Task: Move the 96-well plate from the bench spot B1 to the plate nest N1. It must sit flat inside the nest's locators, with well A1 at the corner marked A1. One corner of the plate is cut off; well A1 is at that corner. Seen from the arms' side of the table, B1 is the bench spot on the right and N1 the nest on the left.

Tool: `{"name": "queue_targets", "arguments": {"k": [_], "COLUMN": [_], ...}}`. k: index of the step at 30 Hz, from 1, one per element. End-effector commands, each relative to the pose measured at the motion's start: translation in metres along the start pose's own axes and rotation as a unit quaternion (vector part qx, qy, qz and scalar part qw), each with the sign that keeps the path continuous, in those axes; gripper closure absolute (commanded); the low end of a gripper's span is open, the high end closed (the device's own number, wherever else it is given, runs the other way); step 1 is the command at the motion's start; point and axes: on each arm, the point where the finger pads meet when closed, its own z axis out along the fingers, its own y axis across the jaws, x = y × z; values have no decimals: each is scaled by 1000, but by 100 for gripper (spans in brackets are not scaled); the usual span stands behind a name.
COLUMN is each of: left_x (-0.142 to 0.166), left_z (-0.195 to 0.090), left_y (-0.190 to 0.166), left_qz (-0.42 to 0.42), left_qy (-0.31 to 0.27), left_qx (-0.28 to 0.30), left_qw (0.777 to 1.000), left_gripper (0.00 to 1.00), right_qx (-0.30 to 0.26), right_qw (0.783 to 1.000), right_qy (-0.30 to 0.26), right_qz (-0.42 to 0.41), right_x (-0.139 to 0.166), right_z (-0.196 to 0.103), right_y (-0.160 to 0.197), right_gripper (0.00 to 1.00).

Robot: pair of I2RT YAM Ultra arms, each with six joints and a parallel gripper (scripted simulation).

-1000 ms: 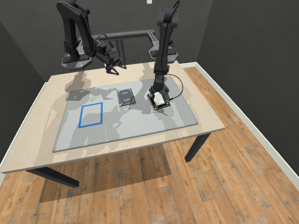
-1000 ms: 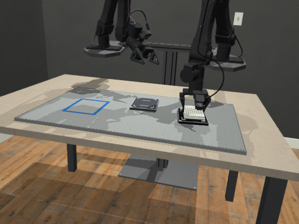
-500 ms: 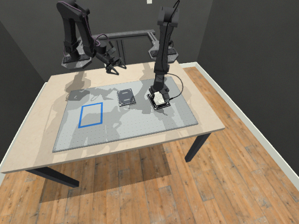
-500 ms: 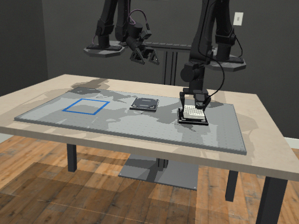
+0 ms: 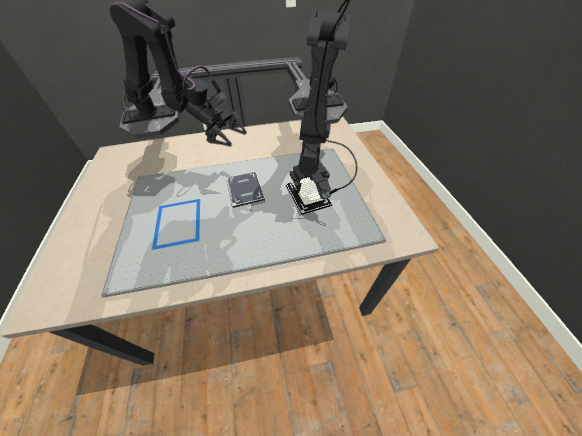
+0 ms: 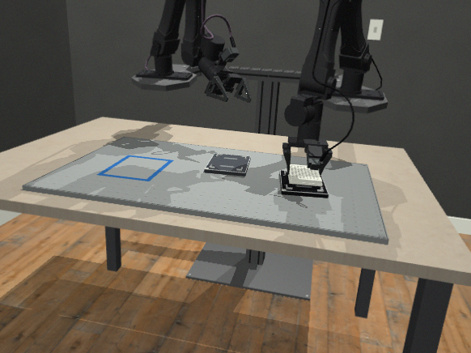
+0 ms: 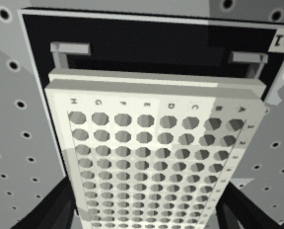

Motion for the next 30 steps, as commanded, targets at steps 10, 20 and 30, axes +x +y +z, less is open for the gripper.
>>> {"name": "queue_targets", "arguments": {"k": [10, 20, 30], "left_x": [-4, 0, -4], "left_z": [-6, -5, 2], "left_y": [-4, 0, -1], "left_qz": [3, 2, -2], "left_qy": [2, 9, -3], "left_qx": [-7, -6, -4], "left_qw": [1000, 1000, 1000], "left_gripper": [20, 20, 20], "right_qx": [-3, -3, -3], "right_qw": [1000, 1000, 1000], "right_qy": [9, 9, 9], "right_qz": [-4, -4, -4], "right_x": [7, 7, 7], "right_z": [-3, -3, -3], "right_y": [1, 1, 1], "right_gripper": [0, 0, 0]}}
